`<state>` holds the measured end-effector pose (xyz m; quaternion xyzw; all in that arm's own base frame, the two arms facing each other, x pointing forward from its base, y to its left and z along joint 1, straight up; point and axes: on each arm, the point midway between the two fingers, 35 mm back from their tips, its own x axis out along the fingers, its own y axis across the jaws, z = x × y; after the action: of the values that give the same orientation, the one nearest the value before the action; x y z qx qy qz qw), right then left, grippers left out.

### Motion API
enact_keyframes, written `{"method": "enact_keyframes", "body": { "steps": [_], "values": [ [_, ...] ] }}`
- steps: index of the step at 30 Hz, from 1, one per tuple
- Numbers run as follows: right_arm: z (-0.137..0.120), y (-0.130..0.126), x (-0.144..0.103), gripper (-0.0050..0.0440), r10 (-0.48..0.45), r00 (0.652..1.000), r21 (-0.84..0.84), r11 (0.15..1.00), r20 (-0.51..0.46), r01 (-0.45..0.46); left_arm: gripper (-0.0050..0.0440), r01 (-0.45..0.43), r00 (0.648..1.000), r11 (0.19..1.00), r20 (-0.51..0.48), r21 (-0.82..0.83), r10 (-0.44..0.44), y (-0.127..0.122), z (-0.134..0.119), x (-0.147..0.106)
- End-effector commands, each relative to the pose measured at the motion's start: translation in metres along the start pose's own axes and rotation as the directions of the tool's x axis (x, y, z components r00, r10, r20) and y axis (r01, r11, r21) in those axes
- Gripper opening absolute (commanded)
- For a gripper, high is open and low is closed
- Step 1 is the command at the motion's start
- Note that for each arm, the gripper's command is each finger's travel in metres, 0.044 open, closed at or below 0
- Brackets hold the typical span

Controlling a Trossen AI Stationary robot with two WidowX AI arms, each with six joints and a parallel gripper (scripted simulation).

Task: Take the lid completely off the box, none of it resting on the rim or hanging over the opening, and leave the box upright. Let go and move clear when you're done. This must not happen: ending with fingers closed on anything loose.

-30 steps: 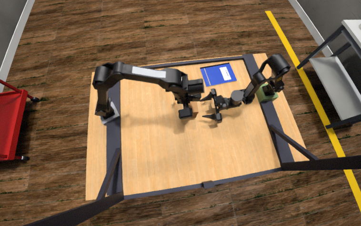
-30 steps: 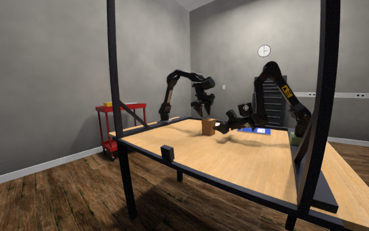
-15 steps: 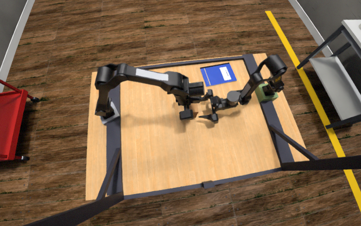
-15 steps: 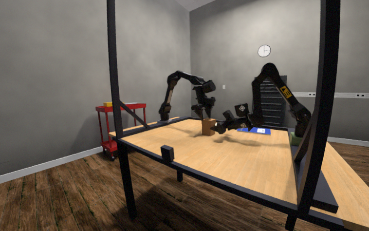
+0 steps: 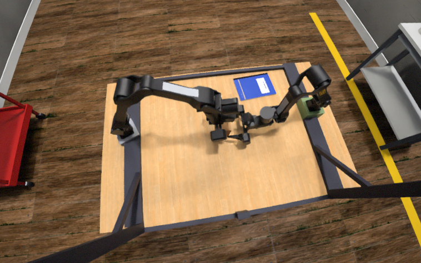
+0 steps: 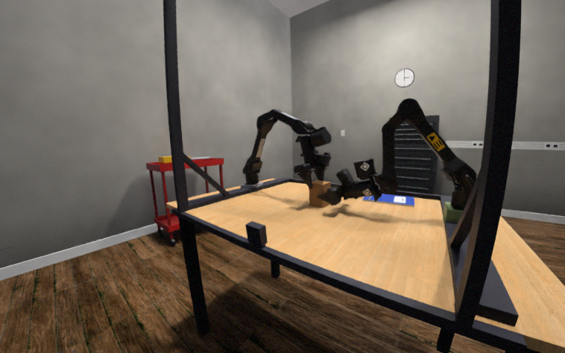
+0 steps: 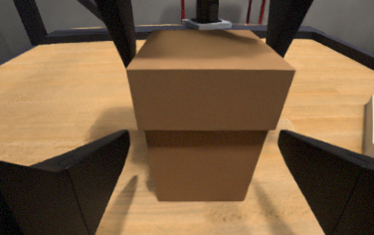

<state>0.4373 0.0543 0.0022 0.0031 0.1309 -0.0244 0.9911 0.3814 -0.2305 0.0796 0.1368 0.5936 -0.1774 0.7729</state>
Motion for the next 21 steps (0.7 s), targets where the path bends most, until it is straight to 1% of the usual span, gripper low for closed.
{"method": "enact_keyframes", "body": {
  "steps": [1, 11, 12, 21],
  "values": [
    [0.007, 0.001, 0.008, 0.044, 0.004, 1.0, 0.002, 1.0, 0.018, -0.004, 0.0423, 0.003, 1.0, 1.0, 0.011, 0.001, -0.003, 0.001, 0.003, 0.003],
    [0.007, 0.001, 0.02, 0.044, 0.005, 1.0, 0.002, 1.0, 0.018, -0.005, 0.0423, 0.005, 1.0, 1.0, 0.025, 0.0, -0.005, 0.0, 0.006, -0.001],
    [0.007, 0.001, 0.022, 0.044, 0.004, 1.0, 0.002, 1.0, 0.018, -0.004, 0.0423, 0.004, 0.999, 1.0, 0.033, -0.001, -0.004, 0.0, 0.007, -0.005],
    [0.008, 0.001, 0.034, 0.044, 0.005, 1.0, 0.002, 1.0, 0.019, -0.005, 0.0423, 0.004, 0.999, 1.0, 0.033, -0.001, -0.004, 0.0, 0.007, -0.005]
  ]
}}
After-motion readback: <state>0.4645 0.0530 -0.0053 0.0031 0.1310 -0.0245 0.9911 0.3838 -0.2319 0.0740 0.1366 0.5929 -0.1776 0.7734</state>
